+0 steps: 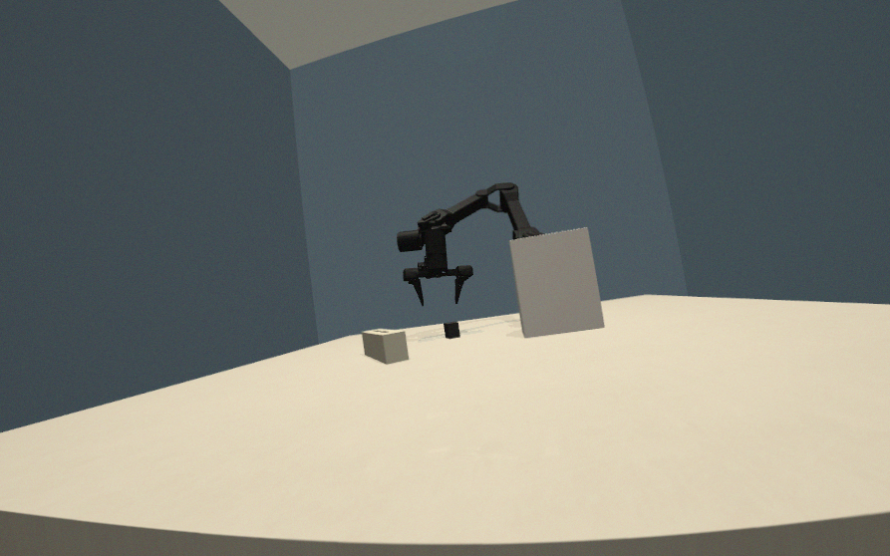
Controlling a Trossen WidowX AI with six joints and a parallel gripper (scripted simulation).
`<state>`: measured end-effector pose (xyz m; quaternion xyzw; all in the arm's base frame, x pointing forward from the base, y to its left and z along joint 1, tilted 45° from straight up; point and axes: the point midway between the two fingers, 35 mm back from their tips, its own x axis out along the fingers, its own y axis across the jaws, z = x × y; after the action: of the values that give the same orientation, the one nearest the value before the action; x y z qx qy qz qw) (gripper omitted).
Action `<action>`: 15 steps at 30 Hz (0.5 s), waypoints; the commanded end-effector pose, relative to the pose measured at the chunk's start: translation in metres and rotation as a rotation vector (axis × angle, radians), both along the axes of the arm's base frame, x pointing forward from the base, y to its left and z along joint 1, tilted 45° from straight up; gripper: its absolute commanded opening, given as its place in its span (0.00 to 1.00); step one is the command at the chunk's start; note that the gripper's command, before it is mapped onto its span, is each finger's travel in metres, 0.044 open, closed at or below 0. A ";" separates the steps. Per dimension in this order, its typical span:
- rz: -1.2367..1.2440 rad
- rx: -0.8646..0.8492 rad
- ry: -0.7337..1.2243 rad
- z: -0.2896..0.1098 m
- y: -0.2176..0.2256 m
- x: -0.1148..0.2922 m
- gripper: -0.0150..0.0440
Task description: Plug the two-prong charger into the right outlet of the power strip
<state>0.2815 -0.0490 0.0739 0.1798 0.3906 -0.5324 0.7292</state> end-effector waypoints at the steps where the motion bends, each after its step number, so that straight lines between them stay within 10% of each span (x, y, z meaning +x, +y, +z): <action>1: -0.007 -0.031 0.104 -0.015 -0.016 -0.016 1.00; 15: -0.007 -0.032 0.108 -0.022 -0.027 -0.016 1.00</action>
<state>0.2674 -0.0705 0.0573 0.1447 0.4177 -0.5481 0.7101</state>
